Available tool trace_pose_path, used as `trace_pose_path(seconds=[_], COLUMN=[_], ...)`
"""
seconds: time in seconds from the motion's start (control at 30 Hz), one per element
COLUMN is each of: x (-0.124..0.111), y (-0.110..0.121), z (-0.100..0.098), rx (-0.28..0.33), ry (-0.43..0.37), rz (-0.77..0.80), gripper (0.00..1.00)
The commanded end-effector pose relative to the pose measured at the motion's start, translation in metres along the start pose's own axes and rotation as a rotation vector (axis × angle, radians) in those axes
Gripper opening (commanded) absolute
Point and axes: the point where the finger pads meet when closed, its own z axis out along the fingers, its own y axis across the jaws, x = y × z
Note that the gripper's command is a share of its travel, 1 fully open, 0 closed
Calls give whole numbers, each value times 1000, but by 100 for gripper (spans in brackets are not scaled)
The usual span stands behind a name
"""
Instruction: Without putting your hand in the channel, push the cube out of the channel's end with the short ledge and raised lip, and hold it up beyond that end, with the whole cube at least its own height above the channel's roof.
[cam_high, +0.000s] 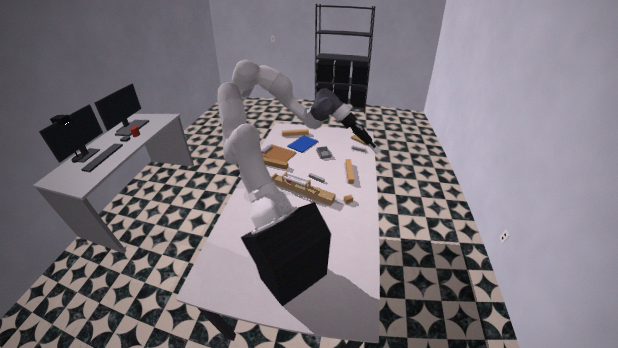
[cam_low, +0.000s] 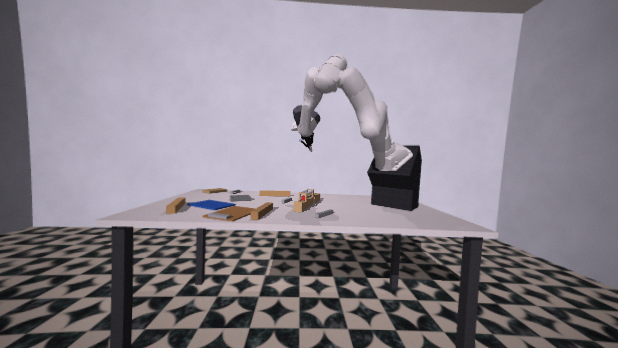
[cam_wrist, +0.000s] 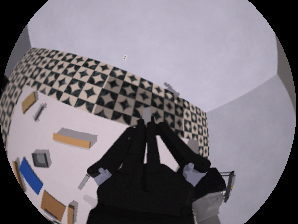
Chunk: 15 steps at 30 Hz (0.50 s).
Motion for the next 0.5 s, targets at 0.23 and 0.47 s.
trace_pose_path(seconds=[0.23, 0.47], x=[6, 15], y=[1, -53], z=[0, -36], rx=[2, 72], ry=[26, 146], rz=[-5, -143], gripper=[0, 0])
